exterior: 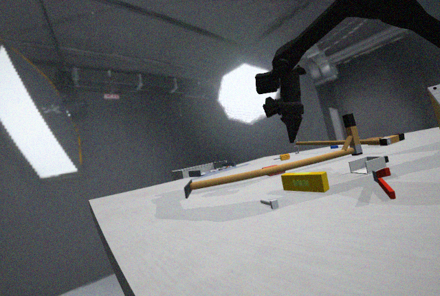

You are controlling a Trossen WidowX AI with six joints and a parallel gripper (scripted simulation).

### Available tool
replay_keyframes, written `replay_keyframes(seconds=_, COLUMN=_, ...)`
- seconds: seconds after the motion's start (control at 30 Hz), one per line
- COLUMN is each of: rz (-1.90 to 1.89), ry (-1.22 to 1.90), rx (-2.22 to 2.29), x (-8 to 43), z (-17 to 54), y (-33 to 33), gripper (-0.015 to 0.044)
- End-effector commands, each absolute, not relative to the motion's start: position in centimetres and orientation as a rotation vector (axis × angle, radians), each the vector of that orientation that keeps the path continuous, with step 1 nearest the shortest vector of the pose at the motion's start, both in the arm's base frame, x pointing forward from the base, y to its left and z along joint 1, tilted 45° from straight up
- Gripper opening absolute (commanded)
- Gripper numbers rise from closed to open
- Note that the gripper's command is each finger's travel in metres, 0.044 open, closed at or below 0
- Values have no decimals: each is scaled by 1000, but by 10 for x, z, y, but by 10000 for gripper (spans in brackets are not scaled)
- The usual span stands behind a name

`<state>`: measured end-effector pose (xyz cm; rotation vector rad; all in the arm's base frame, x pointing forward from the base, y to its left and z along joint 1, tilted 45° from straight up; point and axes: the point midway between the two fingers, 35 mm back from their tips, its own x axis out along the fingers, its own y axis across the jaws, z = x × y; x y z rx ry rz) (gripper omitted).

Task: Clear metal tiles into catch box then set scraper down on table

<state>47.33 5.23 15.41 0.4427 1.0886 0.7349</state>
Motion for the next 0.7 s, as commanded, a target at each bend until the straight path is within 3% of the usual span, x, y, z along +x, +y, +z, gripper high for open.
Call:
replay_keyframes(seconds=0.0, rz=727, ry=1093, rx=445, x=474, z=147, y=58, gripper=0)
replay_keyframes(seconds=0.67, rz=728, ry=1091, rx=449, x=473, z=119, y=89, gripper=0)
